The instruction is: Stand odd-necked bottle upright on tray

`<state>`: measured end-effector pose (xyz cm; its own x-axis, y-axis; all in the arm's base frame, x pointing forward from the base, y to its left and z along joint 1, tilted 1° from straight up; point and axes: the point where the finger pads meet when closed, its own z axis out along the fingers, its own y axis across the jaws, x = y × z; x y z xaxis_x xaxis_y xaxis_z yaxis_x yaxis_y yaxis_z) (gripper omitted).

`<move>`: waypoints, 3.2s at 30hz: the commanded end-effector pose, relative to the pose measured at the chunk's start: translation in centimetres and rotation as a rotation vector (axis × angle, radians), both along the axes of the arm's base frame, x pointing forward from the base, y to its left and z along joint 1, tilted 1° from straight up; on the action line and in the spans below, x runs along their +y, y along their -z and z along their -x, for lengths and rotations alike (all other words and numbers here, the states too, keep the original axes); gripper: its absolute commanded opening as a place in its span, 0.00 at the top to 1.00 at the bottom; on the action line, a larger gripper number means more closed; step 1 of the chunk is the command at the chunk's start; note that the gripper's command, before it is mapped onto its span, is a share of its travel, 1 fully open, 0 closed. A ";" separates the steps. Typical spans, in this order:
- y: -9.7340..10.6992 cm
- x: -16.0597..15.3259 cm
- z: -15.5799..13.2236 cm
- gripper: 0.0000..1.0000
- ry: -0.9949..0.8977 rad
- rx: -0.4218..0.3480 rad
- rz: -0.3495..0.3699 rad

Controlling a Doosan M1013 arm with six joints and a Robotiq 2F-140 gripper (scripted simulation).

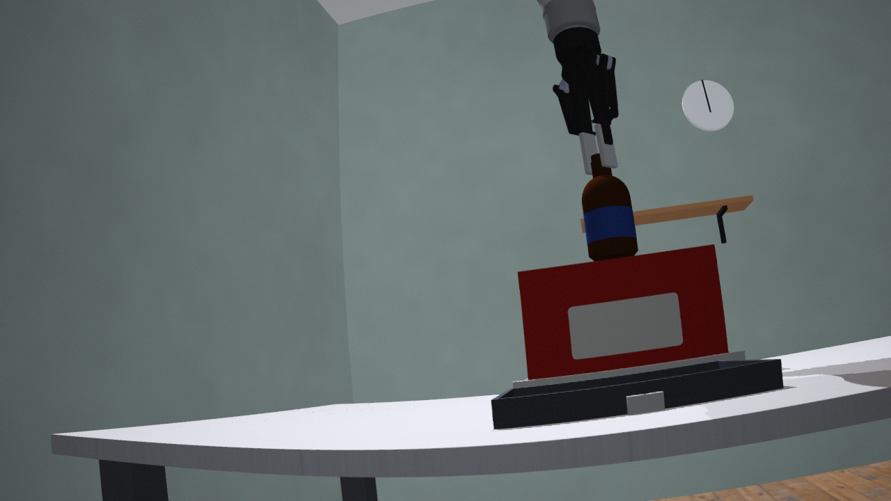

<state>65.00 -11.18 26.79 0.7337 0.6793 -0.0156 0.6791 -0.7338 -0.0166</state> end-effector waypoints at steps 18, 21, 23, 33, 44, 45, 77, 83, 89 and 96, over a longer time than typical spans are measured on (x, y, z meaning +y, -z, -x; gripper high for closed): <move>0.0 3.6 -0.2 1.00 0.000 0.000 0.000; 0.0 4.0 -0.3 1.00 0.000 0.000 0.000; 0.0 4.5 -0.3 1.00 0.000 0.000 0.000; 0.0 6.8 -0.5 1.00 0.000 0.000 0.000; 0.0 9.0 -0.6 1.00 0.000 0.000 0.000; 0.0 9.3 -0.6 1.00 0.000 0.000 0.000; 0.0 15.9 -1.1 1.00 0.000 0.000 0.000; 0.0 17.3 -1.2 1.00 0.000 0.000 0.000; 0.0 18.1 -1.2 1.00 0.000 0.000 0.000; 0.0 19.5 -1.3 1.00 0.000 0.000 0.000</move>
<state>66.31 7.96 26.79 0.7337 0.6793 -0.0156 0.6791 -0.7338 -0.0166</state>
